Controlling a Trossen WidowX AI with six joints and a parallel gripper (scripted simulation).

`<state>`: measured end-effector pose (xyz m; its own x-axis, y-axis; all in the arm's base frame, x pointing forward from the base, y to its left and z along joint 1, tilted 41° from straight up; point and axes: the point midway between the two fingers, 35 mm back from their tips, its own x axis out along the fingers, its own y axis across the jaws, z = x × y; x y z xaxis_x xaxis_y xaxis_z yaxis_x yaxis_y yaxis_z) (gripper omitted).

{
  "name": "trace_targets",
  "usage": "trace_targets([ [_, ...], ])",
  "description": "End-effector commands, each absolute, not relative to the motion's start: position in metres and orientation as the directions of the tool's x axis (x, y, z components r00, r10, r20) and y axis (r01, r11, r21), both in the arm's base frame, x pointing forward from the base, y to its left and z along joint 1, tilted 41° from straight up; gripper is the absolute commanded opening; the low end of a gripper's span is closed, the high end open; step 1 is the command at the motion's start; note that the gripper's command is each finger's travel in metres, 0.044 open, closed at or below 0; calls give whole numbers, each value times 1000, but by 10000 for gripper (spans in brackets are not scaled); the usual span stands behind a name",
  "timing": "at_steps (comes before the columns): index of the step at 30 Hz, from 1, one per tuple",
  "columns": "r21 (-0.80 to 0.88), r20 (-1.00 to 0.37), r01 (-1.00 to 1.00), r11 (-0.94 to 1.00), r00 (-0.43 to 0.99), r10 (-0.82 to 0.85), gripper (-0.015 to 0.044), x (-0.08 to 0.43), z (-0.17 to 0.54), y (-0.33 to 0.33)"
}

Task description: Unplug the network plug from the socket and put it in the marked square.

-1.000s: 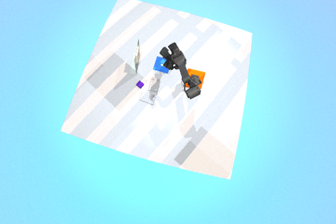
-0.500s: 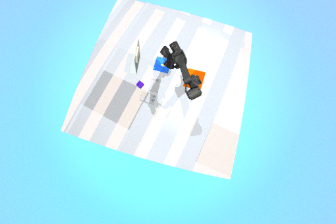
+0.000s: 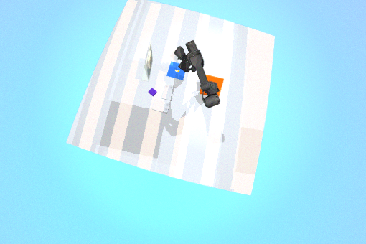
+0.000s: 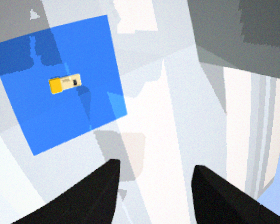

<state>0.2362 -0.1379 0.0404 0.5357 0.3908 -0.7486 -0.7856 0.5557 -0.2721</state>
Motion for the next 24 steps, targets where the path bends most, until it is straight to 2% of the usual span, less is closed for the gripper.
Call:
trace_targets([
  [1, -276, -749, -785, 555, 538, 387, 156, 236, 50, -147],
  [20, -279, -744, -785, 553, 541, 392, 156, 232, 93, -176],
  [24, -279, -744, -785, 553, 541, 392, 261, 232, 93, -176],
])
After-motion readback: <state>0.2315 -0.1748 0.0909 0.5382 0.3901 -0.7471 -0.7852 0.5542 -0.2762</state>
